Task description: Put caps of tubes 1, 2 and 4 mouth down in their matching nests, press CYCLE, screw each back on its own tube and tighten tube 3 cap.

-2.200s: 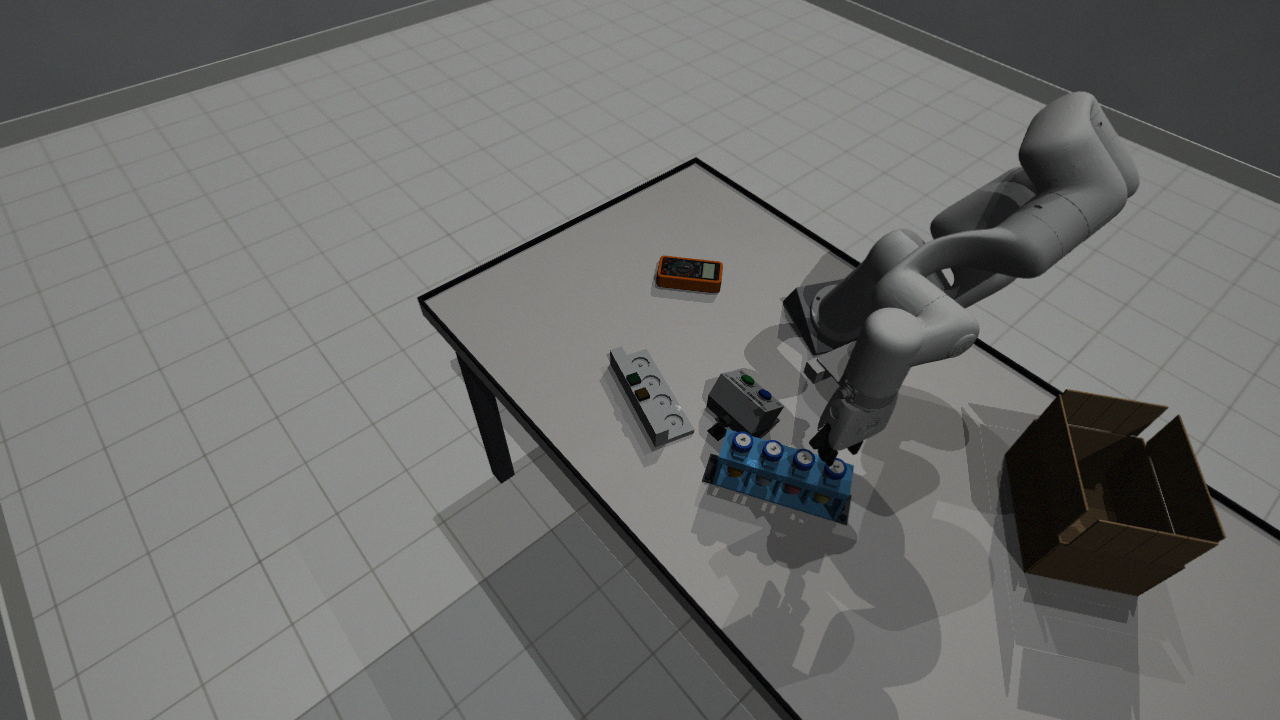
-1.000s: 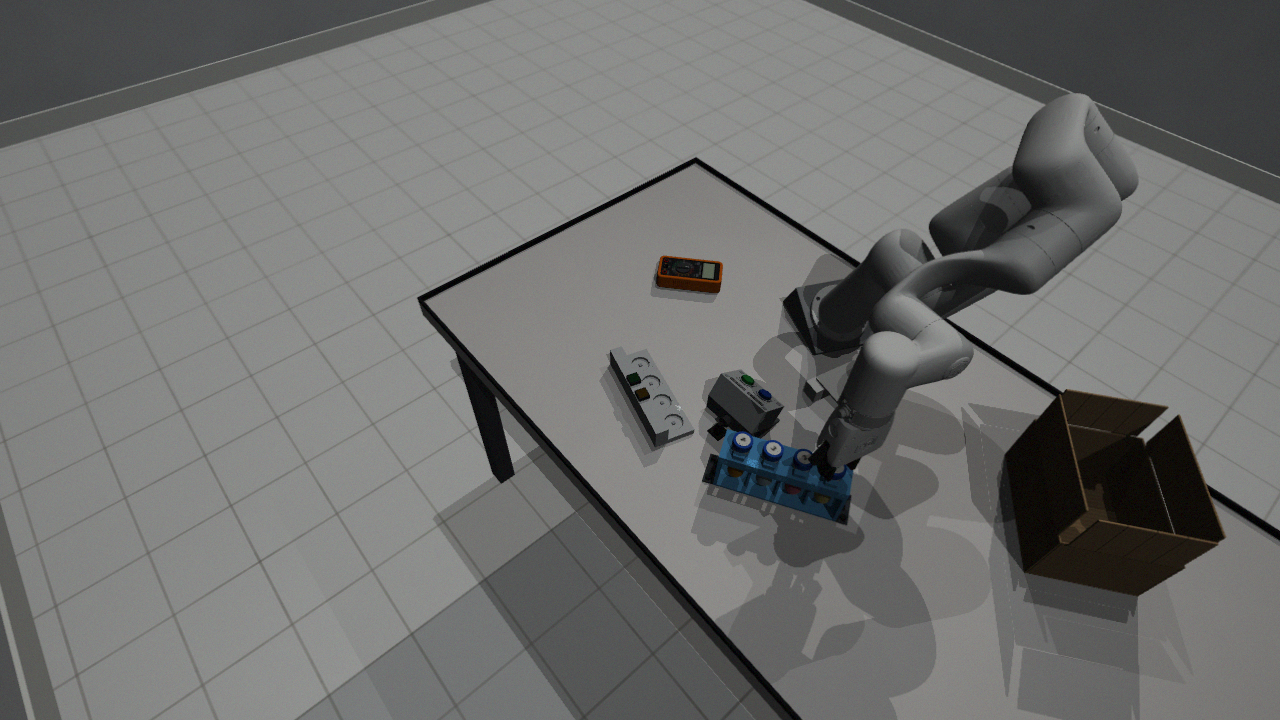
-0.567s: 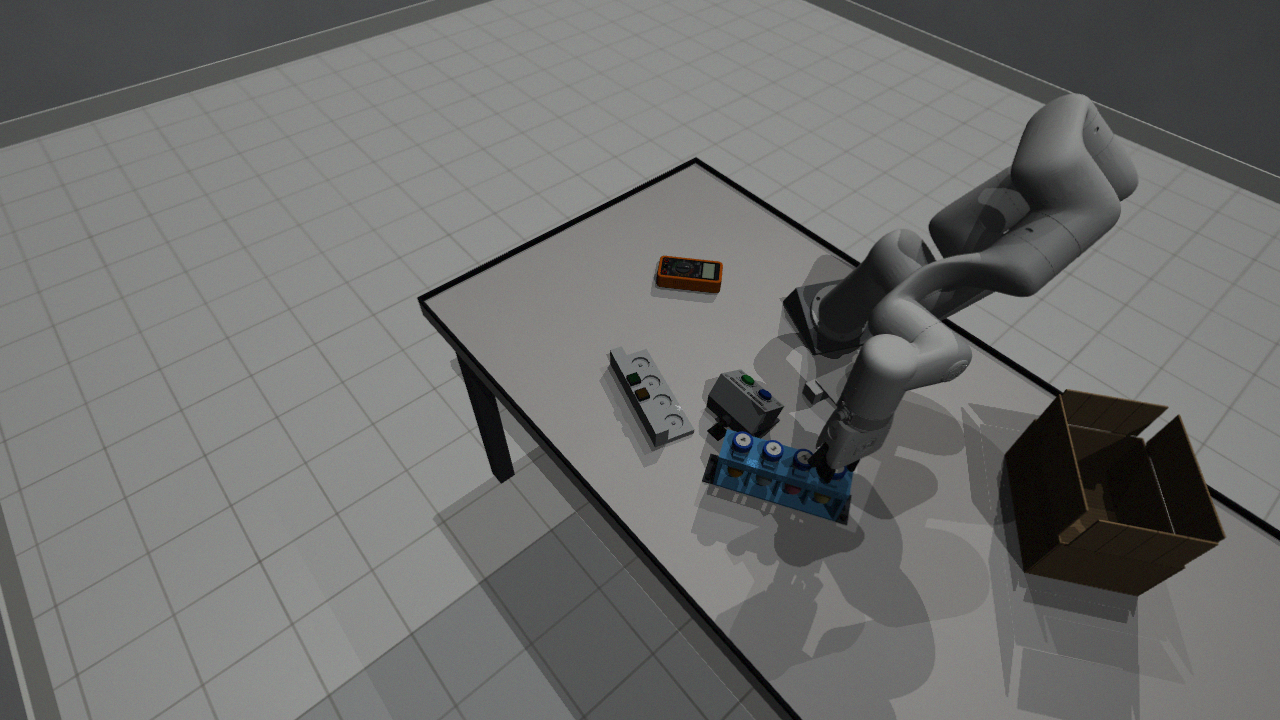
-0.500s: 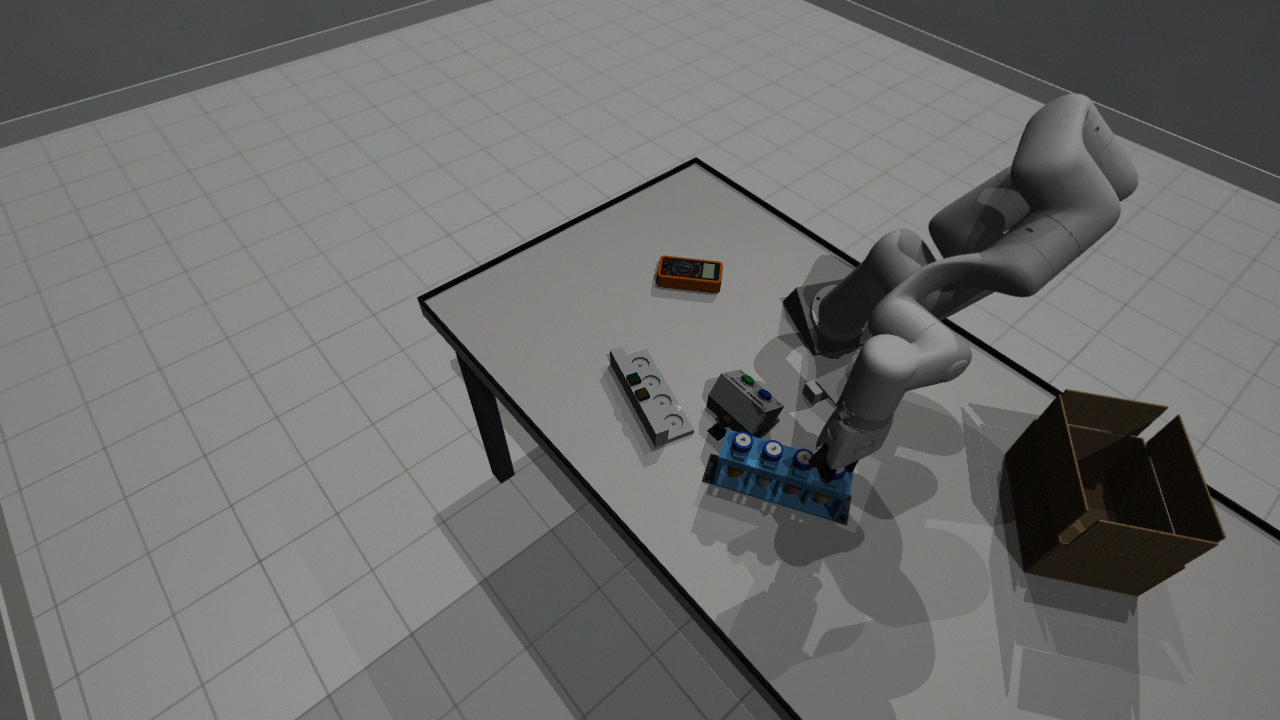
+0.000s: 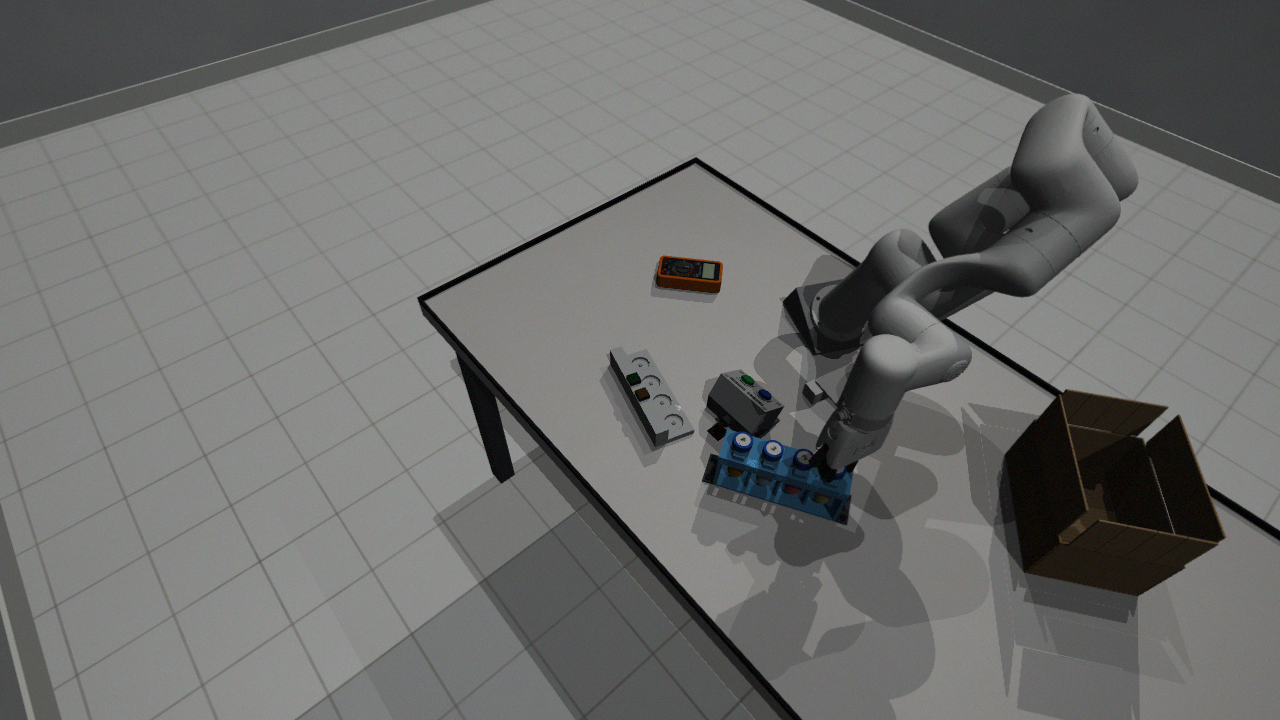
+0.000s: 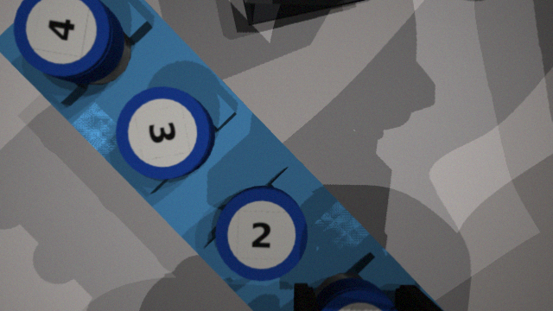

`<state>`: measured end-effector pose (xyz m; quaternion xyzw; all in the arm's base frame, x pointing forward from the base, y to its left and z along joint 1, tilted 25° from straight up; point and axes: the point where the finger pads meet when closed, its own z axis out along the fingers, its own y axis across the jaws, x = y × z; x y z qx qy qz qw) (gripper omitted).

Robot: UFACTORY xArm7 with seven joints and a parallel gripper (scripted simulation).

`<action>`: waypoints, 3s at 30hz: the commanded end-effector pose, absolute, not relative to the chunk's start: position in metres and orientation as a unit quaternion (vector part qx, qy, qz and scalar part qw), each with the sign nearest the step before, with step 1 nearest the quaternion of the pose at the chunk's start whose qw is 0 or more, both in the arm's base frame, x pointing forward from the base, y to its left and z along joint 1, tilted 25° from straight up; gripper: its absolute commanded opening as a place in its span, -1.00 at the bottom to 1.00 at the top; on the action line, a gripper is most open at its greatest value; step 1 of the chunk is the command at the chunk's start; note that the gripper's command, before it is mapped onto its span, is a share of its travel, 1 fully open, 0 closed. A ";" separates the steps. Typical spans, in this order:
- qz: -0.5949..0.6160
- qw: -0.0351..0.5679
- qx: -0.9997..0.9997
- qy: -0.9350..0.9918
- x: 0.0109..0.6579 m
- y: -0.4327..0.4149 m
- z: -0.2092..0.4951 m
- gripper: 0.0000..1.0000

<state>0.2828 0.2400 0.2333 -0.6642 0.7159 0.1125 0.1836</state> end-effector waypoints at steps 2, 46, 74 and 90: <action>0.098 0.193 -0.715 0.664 0.284 0.240 0.235 -1.00; -0.052 0.210 -0.976 0.037 0.284 0.240 0.236 -0.08; 0.067 0.206 -0.810 0.545 0.284 0.240 0.235 -0.08; 0.112 0.185 -0.664 0.716 0.284 0.240 0.235 -0.08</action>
